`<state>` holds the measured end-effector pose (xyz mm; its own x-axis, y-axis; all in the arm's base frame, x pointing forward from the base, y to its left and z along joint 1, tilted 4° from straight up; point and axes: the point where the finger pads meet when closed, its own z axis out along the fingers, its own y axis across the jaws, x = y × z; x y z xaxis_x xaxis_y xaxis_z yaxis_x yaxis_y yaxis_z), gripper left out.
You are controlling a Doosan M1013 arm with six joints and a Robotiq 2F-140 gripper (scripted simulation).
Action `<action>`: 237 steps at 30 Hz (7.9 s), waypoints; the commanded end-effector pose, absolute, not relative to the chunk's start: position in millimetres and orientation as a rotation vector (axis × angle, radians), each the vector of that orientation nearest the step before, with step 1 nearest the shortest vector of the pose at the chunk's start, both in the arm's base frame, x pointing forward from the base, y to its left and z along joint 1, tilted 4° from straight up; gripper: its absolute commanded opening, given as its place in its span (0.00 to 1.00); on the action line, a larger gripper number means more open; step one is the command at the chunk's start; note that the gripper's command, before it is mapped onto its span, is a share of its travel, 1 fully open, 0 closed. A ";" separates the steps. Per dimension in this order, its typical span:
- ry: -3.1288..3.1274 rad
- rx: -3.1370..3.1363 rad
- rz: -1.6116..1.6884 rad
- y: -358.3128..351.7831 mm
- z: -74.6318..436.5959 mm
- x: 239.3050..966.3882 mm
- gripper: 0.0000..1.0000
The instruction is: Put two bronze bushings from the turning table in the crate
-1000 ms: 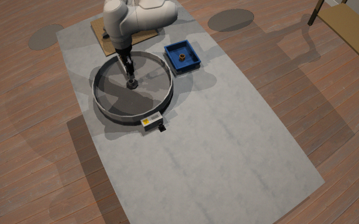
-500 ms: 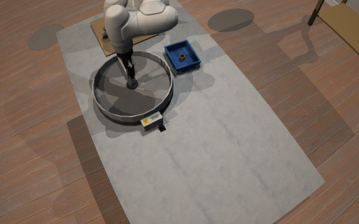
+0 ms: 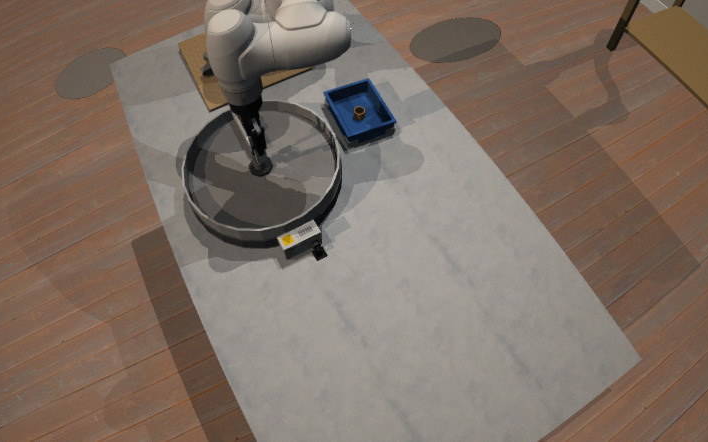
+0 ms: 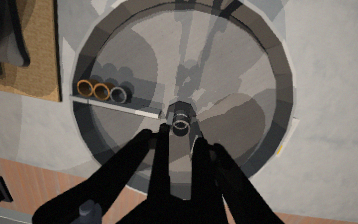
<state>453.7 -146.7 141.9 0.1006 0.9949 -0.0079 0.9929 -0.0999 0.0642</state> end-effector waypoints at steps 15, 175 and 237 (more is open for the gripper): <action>2.071 2.291 0.058 -146.6 141.9 453.6 0.00; 2.071 2.291 0.058 -145.5 174.2 452.4 0.24; 2.071 2.291 0.058 -145.4 180.5 452.0 0.24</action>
<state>452.0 -145.4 180.4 0.1006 0.9949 -0.0079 0.9929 -0.0999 0.0642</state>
